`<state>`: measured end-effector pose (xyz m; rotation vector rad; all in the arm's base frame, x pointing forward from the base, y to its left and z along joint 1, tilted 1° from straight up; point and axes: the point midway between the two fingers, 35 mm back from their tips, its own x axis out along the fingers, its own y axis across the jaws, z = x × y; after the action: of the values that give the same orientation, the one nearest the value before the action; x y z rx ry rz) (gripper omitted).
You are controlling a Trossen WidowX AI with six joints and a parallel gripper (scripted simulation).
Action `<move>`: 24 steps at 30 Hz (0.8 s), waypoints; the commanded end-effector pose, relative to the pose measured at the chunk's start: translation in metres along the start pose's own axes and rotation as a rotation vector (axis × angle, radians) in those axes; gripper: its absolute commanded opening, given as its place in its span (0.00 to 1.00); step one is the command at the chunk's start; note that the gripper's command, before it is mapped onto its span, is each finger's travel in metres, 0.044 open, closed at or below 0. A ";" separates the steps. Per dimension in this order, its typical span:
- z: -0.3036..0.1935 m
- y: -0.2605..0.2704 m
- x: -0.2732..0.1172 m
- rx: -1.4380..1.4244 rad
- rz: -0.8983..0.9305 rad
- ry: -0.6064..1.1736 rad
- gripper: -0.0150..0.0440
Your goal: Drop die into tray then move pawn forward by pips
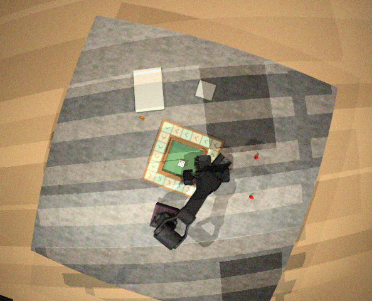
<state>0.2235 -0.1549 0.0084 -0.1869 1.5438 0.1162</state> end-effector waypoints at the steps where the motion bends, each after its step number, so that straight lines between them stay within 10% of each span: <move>1: 0.000 -0.001 -0.001 0.000 -0.002 -0.002 0.52; 12: 0.000 -0.001 -0.051 -0.003 0.004 -0.002 1.00; 24: -0.020 0.114 -0.121 0.301 0.016 0.001 1.00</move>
<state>0.2062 -0.0786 0.1041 -0.0314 1.5429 -0.0174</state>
